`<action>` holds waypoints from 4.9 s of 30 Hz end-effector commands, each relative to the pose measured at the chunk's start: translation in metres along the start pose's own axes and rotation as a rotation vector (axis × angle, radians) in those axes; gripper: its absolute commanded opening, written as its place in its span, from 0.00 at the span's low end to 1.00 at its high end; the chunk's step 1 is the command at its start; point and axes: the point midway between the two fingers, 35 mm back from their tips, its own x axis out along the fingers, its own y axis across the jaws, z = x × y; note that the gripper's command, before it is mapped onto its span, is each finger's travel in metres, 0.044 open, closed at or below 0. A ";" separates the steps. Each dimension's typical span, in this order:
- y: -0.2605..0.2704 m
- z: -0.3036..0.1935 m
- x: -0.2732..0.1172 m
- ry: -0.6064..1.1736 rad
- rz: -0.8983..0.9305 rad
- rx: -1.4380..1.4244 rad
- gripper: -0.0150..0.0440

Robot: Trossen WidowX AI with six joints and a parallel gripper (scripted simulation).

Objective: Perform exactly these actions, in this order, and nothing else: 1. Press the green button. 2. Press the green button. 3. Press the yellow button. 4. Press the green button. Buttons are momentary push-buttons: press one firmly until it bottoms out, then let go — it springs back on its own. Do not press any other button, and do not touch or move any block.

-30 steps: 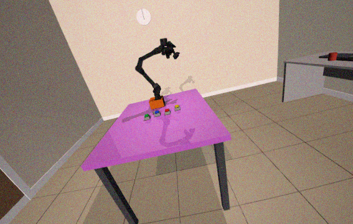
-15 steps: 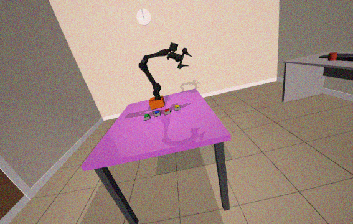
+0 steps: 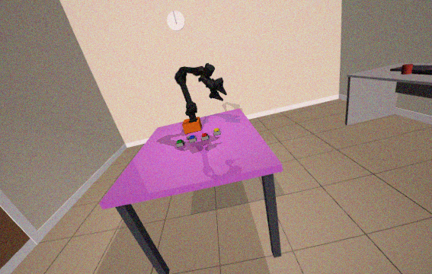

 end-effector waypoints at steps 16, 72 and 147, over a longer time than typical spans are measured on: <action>0.094 -0.284 -0.054 0.646 0.009 1.436 0.93; 0.212 -0.364 -0.035 0.829 -0.028 1.965 0.29; 0.220 -0.368 -0.024 0.829 -0.027 1.965 0.29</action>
